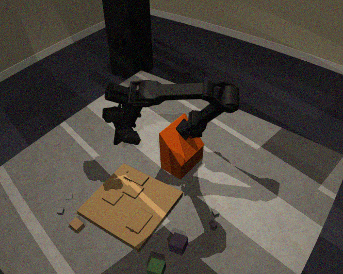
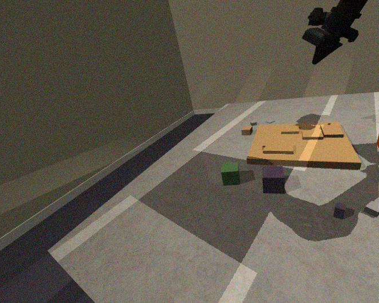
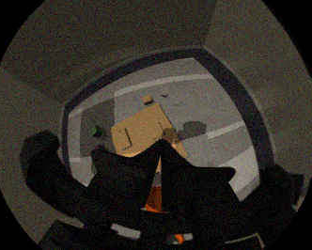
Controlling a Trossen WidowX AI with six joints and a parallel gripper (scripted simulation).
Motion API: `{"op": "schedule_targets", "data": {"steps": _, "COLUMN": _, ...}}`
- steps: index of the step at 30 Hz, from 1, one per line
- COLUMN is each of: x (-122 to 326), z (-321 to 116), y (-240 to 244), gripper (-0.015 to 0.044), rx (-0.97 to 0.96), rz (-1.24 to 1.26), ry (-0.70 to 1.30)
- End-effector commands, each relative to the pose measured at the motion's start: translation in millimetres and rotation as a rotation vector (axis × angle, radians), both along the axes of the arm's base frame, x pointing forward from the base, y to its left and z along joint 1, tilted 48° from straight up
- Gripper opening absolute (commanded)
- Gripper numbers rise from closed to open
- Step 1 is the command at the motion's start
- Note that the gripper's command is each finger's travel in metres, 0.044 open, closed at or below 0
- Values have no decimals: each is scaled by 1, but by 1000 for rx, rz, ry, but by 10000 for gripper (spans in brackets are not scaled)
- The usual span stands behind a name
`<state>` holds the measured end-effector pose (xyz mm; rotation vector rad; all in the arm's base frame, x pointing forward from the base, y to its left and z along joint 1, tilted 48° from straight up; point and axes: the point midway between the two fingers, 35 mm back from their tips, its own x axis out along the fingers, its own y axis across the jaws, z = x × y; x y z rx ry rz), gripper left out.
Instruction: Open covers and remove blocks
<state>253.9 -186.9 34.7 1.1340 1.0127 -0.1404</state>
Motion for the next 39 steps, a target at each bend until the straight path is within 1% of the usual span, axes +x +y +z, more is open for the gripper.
{"op": "schedule_targets", "data": {"steps": 1, "x": 13, "z": -16, "y": 11, "gripper": 0, "rx": -4, "rz": 123, "ry": 0}}
{"op": "schedule_targets", "data": {"steps": 15, "x": 45, "z": -64, "y": 57, "gripper": 0, "rx": -2, "rz": 494, "ry": -32}}
{"op": "schedule_targets", "data": {"steps": 28, "x": 59, "z": -114, "y": 109, "gripper": 0, "rx": 24, "rz": 828, "ry": -83}}
{"op": "schedule_targets", "data": {"steps": 39, "x": 59, "z": -116, "y": 112, "gripper": 0, "rx": 27, "rz": 845, "ry": -86}}
